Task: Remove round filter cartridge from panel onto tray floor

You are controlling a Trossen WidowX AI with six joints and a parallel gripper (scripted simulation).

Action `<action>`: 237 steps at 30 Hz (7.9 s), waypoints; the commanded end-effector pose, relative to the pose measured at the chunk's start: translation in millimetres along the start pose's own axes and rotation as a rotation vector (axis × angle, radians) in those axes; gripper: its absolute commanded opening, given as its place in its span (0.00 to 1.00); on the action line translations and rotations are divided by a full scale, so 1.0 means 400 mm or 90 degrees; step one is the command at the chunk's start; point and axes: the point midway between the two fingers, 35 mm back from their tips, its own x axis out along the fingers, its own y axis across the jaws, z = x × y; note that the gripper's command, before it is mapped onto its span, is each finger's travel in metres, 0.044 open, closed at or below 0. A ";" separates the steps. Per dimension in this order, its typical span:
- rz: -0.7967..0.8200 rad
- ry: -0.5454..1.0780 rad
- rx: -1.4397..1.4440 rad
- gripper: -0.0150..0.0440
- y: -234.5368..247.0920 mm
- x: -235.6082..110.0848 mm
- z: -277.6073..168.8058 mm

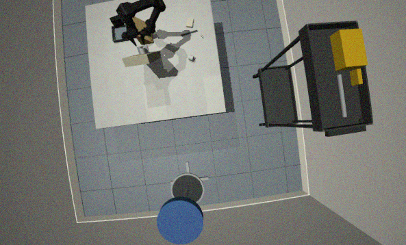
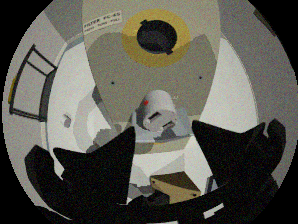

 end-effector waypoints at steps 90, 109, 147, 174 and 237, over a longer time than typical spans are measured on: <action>-0.046 -0.031 0.045 0.25 -0.220 -0.134 0.045; -0.278 0.013 0.479 0.25 -0.510 -0.211 -0.142; -0.531 -0.006 0.897 0.25 -0.680 -0.196 -0.632; -0.583 -0.003 0.992 0.25 -0.662 -0.003 -0.854; -0.577 0.002 0.993 1.00 -0.662 -0.126 -0.781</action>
